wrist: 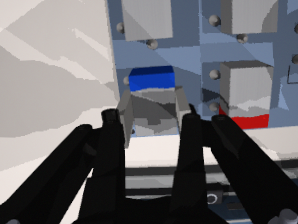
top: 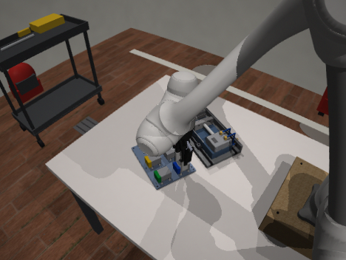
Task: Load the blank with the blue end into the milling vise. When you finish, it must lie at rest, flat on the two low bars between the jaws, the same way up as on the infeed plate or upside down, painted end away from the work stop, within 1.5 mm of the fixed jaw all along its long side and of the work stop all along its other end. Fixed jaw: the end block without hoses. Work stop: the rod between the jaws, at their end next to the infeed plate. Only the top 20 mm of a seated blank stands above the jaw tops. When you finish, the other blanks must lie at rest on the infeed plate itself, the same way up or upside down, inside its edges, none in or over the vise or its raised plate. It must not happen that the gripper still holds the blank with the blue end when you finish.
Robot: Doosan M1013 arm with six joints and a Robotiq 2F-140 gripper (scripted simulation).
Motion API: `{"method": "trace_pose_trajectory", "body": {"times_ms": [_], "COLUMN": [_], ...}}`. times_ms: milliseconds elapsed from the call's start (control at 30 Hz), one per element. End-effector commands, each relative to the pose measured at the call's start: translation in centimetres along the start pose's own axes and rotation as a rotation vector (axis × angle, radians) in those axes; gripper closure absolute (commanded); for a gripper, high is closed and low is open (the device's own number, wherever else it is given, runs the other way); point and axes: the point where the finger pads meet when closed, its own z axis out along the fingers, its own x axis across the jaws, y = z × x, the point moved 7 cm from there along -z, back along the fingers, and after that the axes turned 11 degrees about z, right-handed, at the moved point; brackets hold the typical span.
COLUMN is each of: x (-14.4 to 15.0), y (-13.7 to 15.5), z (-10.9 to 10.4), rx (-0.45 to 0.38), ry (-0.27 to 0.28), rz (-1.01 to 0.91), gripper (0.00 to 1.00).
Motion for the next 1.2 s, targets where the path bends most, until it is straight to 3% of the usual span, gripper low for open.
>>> {"method": "trace_pose_trajectory", "body": {"times_ms": [0, 1167], "x": [0.0, 0.0], "y": [0.0, 0.0], "z": [-0.6, -6.4], "rx": [0.000, 0.000], "ry": [0.000, 0.000], "rz": [0.000, 0.000], "gripper": [1.00, 1.00]}}
